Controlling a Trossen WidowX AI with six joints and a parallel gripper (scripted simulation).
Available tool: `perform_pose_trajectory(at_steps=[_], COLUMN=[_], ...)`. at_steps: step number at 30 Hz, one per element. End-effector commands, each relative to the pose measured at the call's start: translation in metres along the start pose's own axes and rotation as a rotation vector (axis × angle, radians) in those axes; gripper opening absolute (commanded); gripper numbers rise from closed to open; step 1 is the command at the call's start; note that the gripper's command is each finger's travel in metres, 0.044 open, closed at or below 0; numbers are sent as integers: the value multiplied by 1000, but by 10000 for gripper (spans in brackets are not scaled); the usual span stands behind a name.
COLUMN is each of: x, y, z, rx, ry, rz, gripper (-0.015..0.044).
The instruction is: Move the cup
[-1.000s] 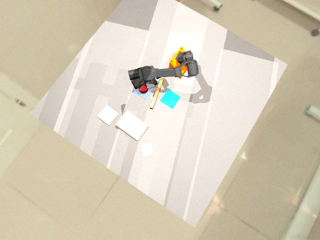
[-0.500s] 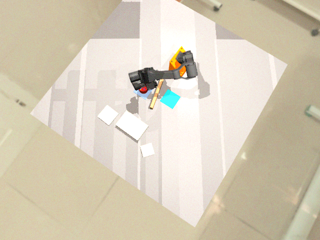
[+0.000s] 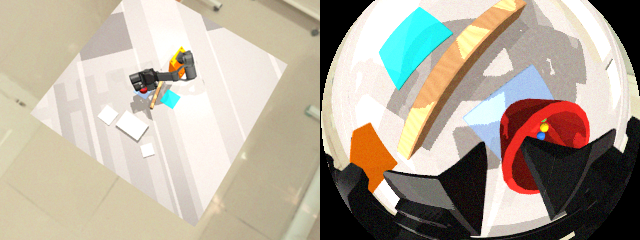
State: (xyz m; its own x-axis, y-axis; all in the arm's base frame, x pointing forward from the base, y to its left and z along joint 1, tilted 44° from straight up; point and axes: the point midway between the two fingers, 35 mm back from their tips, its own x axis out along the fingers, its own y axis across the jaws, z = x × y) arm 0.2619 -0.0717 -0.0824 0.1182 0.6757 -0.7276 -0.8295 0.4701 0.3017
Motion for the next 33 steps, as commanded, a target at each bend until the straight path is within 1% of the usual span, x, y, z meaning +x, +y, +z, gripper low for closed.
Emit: perform_pose_trajectory(at_steps=[1, 4, 14, 21, 33], x=[2, 0, 0, -6, -56], y=[1, 0, 0, -1, 0], z=[0, 0, 0, 0, -1], rx=[7, 1, 1, 2, 7], ry=[-5, 0, 0, 0, -1], rz=[1, 0, 0, 0, 0], gripper=[148, 69, 2, 0, 0])
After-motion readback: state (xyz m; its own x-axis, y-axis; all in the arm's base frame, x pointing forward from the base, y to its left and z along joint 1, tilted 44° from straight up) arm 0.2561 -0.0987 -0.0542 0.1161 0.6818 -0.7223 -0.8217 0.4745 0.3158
